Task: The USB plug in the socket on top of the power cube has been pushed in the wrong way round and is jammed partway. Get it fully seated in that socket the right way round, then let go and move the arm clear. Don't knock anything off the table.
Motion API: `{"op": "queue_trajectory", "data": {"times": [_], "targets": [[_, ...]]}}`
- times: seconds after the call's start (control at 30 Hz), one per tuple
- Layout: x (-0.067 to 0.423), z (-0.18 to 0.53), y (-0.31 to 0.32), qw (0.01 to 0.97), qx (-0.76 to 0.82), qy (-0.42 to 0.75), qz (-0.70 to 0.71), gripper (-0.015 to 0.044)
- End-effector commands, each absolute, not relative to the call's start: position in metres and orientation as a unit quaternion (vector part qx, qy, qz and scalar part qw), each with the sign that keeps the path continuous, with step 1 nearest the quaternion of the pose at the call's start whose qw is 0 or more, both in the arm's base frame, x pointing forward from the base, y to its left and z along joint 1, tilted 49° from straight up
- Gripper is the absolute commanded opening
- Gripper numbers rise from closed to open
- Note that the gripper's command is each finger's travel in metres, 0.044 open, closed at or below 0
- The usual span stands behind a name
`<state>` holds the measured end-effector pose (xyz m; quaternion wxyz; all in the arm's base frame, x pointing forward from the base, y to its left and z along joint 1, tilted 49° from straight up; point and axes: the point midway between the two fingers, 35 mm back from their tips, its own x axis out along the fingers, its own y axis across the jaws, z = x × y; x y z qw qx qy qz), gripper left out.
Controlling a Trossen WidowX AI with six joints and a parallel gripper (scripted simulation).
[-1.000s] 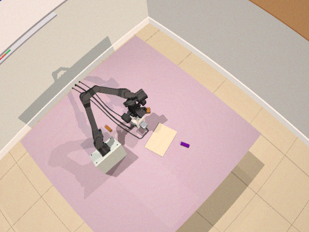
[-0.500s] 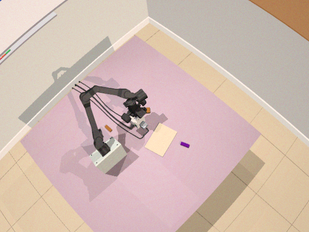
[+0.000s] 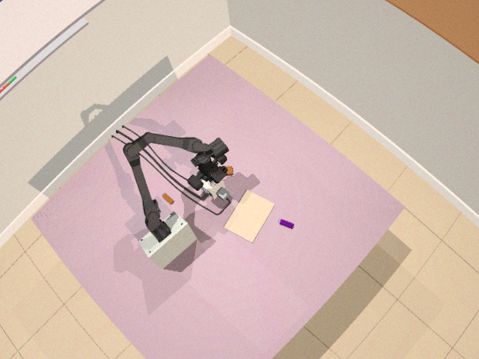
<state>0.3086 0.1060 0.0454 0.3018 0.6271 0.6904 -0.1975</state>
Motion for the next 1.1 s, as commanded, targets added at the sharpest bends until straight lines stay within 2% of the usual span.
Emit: {"op": "queue_trajectory", "data": {"times": [0.0, 1.07], "targets": [[0.3077, 0.0452, 0.1076, 0.298, 0.628, 0.691, -0.197, 0.0], [0.3076, 0.0427, 0.1105, 0.298, 0.628, 0.691, -0.197, 0.0]]}}
